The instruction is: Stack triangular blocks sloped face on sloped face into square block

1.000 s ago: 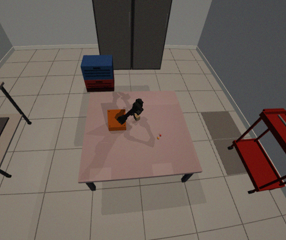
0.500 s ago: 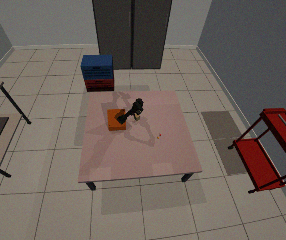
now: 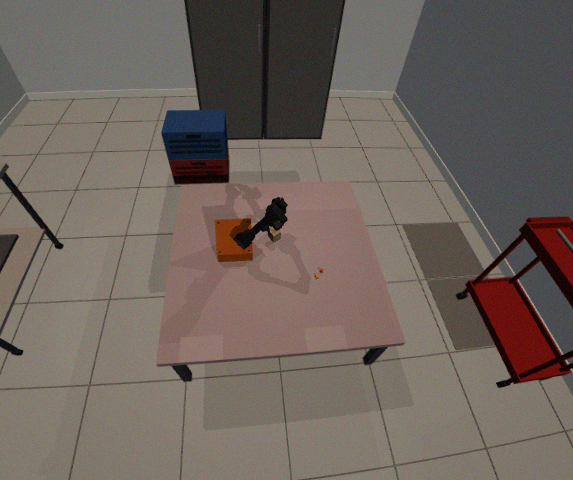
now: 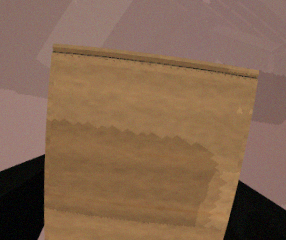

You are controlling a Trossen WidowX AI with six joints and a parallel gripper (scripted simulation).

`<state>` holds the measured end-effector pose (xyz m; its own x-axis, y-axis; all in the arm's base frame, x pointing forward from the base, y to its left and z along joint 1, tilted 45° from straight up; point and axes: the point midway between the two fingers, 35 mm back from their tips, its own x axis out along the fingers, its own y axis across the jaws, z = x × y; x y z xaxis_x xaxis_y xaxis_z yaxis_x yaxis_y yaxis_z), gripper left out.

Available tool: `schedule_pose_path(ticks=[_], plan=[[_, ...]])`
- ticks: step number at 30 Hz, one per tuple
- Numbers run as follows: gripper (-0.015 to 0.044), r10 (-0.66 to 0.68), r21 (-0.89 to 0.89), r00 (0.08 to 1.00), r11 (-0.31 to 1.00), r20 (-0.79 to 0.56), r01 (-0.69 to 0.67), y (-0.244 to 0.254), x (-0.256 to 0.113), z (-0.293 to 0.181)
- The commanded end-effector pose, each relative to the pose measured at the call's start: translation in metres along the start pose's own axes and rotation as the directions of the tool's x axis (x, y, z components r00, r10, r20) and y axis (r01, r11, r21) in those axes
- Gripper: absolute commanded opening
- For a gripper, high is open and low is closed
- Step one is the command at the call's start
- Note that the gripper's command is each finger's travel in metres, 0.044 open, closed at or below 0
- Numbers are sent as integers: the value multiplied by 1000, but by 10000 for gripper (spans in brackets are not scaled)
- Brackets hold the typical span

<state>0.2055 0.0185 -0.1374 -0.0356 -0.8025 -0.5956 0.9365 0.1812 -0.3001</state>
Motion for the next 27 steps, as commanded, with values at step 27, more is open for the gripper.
schedule_pose_path(ticks=[27], plan=[[440, 34, 1, 999, 999, -11, -34, 5, -115, -2]])
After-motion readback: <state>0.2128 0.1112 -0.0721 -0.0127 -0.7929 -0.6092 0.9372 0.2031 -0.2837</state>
